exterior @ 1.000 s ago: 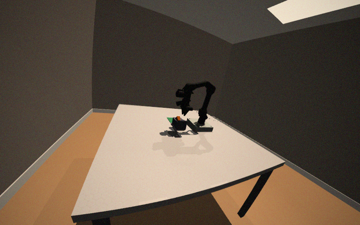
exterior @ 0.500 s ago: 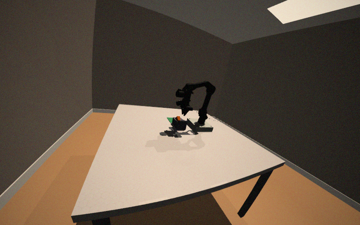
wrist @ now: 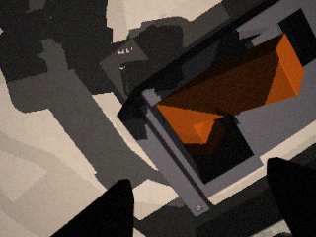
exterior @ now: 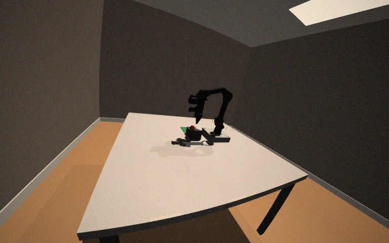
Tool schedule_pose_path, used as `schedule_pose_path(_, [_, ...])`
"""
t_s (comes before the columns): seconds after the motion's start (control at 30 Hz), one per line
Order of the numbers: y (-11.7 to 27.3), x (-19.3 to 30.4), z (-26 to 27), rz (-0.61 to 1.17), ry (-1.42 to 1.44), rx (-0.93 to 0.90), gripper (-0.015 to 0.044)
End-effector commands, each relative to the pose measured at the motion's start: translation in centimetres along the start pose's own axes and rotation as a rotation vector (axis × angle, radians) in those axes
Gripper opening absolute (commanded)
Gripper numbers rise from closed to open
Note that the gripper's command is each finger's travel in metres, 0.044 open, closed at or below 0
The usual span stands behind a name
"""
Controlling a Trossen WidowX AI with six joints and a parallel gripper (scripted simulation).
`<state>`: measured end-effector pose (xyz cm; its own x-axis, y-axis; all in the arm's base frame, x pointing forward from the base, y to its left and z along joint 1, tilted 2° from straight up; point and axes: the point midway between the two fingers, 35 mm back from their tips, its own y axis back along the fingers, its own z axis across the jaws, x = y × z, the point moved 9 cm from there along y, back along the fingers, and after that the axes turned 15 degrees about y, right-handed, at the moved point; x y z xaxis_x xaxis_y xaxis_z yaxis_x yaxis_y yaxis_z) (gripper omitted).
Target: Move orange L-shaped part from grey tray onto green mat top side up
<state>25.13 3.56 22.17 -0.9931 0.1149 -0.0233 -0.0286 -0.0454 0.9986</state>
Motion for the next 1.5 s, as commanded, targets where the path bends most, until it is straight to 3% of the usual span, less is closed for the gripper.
schedule_pose_path(0.0, [0.0,-0.9,-2.4,0.01,-0.499,0.007,0.028])
schedule_pose_path(0.17, [0.1,-1.4,-5.0,0.009,-1.048,0.014,0.028])
schedule_pose_path(0.23, [0.1,-1.5,-5.4,0.009,-1.121,0.015,0.028])
schedule_pose_path(0.57, [0.0,-1.5,-5.4,0.009,-1.121,0.015,0.028])
schedule_pose_path(0.83, [-2.9,-1.5,-5.4,0.009,-1.121,0.015,0.028])
schedule_pose_path(1.47, [-5.3,-1.5,-5.4,0.009,-1.121,0.015,0.028])
